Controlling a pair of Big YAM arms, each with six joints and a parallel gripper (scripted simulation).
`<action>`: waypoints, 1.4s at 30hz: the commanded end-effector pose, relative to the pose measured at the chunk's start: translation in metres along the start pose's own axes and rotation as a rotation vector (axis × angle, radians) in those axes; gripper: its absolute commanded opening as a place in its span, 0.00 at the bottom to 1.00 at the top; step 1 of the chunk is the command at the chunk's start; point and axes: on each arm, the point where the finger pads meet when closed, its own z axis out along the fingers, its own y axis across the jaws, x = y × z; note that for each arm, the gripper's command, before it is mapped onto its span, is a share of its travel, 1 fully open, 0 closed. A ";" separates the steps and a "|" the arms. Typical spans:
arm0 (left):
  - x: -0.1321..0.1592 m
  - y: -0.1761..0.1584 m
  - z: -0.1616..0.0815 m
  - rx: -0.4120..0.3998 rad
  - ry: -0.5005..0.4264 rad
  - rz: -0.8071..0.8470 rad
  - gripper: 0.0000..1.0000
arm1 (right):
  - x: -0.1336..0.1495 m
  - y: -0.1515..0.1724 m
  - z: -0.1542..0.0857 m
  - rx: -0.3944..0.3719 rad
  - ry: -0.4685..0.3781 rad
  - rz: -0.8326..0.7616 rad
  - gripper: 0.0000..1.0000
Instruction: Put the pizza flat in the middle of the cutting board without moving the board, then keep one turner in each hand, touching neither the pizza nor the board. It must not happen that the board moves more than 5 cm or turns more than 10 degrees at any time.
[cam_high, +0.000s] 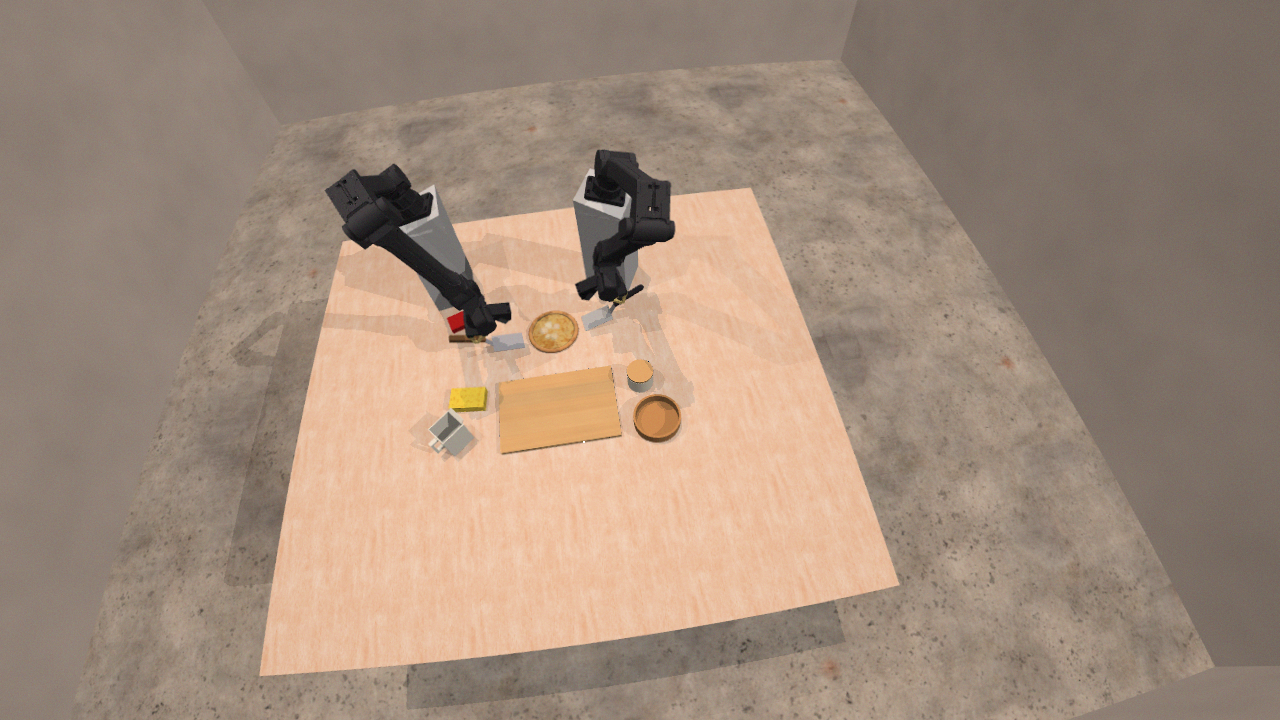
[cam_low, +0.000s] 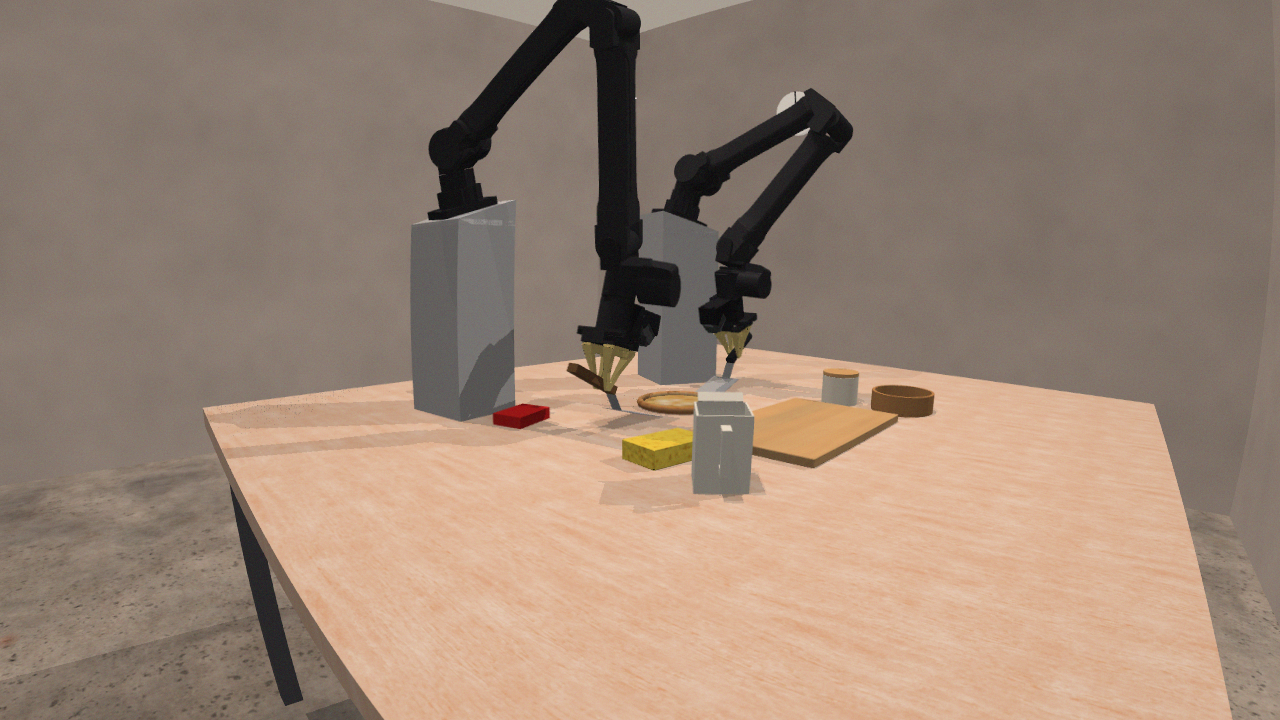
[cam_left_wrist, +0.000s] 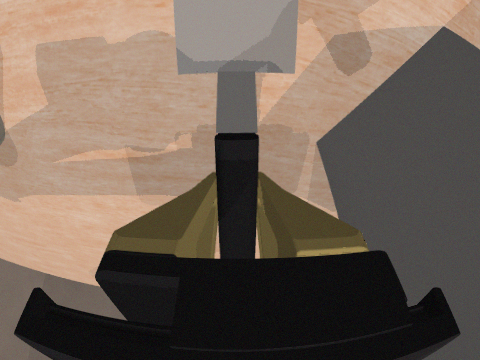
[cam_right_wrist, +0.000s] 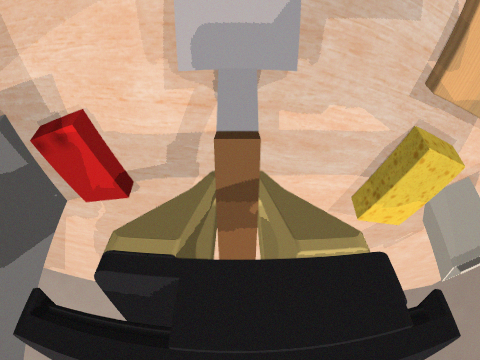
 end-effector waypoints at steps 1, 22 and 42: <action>0.010 -0.018 -0.007 0.027 0.003 0.012 0.06 | -0.005 -0.014 -0.010 0.041 -0.010 0.009 0.06; 0.011 -0.012 -0.011 0.015 0.004 0.005 0.06 | -0.018 0.000 -0.006 0.007 0.000 -0.013 0.06; 0.011 -0.014 -0.010 0.019 0.004 0.007 0.06 | -0.039 -0.001 -0.011 0.006 -0.004 0.002 0.06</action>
